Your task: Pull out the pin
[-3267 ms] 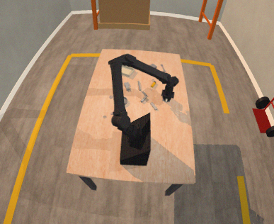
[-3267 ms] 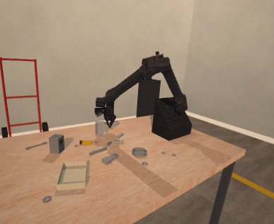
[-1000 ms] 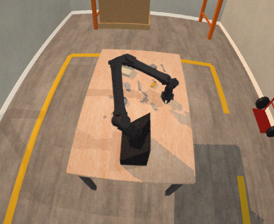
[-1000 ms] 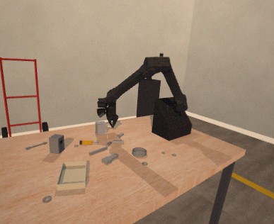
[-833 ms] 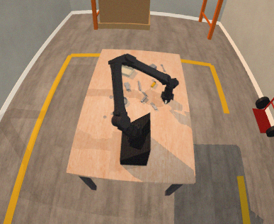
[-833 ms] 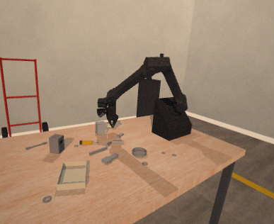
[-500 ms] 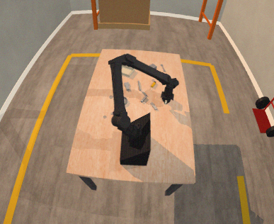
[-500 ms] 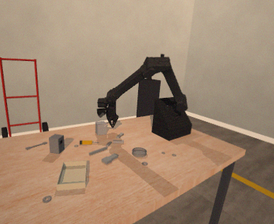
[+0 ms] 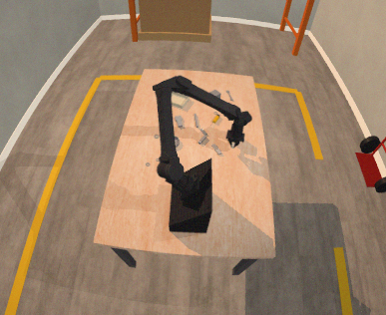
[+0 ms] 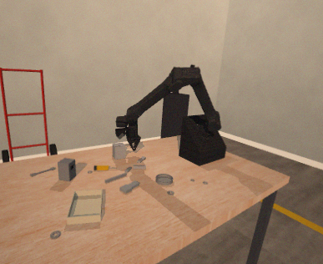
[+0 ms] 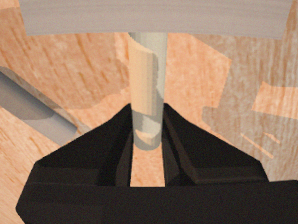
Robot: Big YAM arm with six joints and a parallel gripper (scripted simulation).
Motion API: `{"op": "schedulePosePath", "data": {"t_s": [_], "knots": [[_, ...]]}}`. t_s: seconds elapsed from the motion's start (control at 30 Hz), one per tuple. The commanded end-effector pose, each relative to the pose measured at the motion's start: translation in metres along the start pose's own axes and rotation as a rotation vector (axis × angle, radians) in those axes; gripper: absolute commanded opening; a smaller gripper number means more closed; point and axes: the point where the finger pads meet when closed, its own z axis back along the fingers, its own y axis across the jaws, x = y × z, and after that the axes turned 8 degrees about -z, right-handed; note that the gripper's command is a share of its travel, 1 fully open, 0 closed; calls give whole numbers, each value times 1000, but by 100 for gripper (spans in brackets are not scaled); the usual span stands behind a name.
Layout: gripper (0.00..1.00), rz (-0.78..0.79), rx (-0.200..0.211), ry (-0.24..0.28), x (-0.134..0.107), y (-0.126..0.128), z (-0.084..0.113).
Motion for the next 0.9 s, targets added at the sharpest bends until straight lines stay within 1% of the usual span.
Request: {"op": "schedulePosePath", "data": {"t_s": [0.0,0.27,0.53,0.87], "knots": [[0,-1,8,14,-9,-4,-4],[0,-1,7,13,-9,-4,-4],[0,1,4,-25,-6,-4,-2],[0,1,3,-32,-5,-4,-1]]}}
